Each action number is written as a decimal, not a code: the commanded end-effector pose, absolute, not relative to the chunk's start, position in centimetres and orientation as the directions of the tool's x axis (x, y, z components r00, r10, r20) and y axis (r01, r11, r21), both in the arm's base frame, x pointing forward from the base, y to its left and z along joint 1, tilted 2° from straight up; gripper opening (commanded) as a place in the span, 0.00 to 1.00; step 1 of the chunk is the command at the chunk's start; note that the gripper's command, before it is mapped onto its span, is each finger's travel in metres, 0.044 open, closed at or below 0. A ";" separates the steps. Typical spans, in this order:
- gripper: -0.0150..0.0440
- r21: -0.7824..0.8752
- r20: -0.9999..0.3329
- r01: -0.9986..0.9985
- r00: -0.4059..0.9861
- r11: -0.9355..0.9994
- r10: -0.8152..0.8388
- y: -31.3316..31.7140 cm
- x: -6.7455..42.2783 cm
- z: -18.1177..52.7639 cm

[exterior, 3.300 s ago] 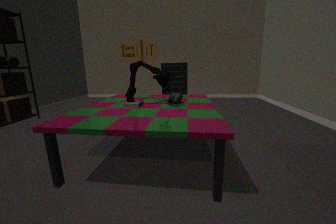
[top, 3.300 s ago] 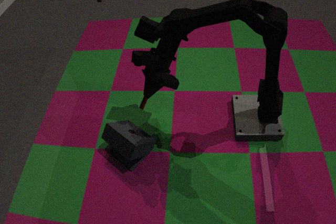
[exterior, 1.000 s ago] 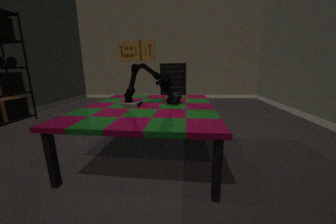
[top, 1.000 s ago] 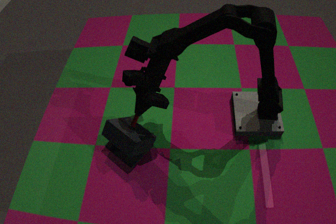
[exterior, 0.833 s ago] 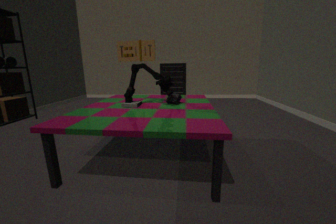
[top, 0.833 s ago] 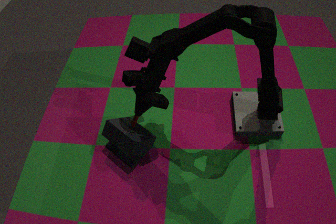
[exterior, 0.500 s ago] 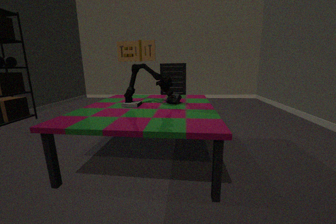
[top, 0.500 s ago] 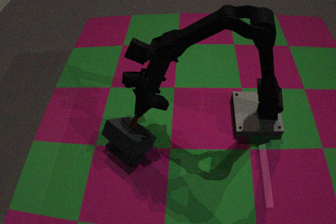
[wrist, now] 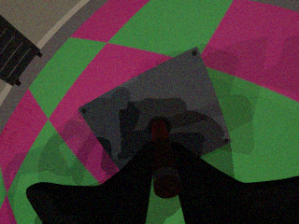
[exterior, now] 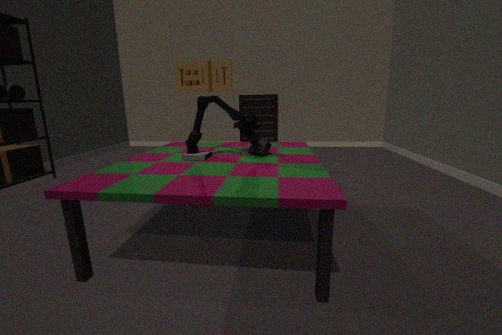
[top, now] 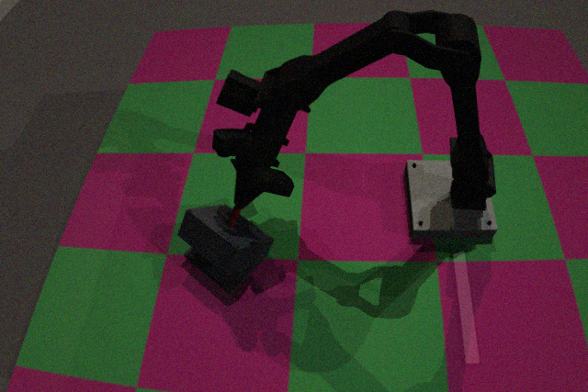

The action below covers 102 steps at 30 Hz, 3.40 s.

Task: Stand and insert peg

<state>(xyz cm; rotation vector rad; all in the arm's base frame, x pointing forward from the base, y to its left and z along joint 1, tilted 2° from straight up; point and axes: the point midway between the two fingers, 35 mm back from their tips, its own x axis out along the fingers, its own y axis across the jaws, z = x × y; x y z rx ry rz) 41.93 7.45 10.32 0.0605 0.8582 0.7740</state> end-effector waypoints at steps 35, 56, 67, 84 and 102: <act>0.25 0.347 -0.660 -0.585 0.404 0.733 0.634 8.7 42.7 9.1; 0.25 0.345 -0.658 -0.590 0.403 0.730 0.636 9.0 42.8 8.8; 0.57 0.345 -0.658 -0.590 0.403 0.730 0.636 9.0 42.8 8.8; 1.00 0.344 -0.662 -0.587 0.401 0.733 0.633 7.4 42.1 10.2; 1.00 0.346 -0.668 -0.582 0.398 0.736 0.629 4.4 40.5 12.8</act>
